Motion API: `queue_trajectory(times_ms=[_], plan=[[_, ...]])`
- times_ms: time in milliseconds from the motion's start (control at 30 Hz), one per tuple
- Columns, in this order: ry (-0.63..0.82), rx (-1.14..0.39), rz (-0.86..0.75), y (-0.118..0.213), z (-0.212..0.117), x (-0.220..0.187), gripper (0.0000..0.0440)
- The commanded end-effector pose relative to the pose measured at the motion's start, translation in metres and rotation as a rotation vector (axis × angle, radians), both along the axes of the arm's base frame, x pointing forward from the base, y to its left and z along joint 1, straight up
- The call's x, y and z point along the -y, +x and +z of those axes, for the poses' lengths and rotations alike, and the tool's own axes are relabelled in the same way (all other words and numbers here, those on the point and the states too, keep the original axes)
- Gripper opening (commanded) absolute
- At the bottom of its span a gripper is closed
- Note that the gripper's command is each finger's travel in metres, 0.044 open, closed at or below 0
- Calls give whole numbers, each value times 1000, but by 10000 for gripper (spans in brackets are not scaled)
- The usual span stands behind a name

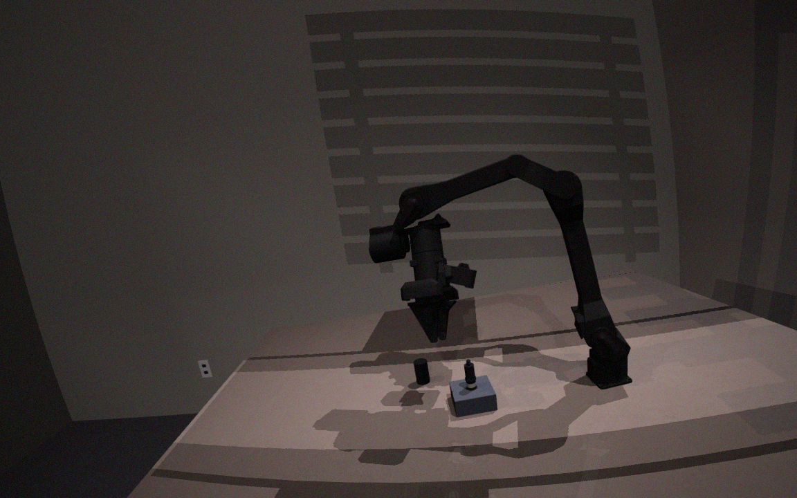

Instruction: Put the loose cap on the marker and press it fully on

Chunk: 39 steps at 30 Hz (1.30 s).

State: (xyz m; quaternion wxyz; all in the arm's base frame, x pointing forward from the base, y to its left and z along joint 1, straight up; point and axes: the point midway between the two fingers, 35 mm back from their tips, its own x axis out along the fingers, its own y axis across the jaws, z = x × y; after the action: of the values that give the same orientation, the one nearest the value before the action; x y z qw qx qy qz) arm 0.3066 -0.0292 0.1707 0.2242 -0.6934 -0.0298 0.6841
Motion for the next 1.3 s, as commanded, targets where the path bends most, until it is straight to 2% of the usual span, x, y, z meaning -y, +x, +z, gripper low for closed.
queue_trajectory(times_ms=[0,1267], plan=[[-18,-27,-10,2,-6,10,323],[-219,-143,-110,30,-57,96,304]])
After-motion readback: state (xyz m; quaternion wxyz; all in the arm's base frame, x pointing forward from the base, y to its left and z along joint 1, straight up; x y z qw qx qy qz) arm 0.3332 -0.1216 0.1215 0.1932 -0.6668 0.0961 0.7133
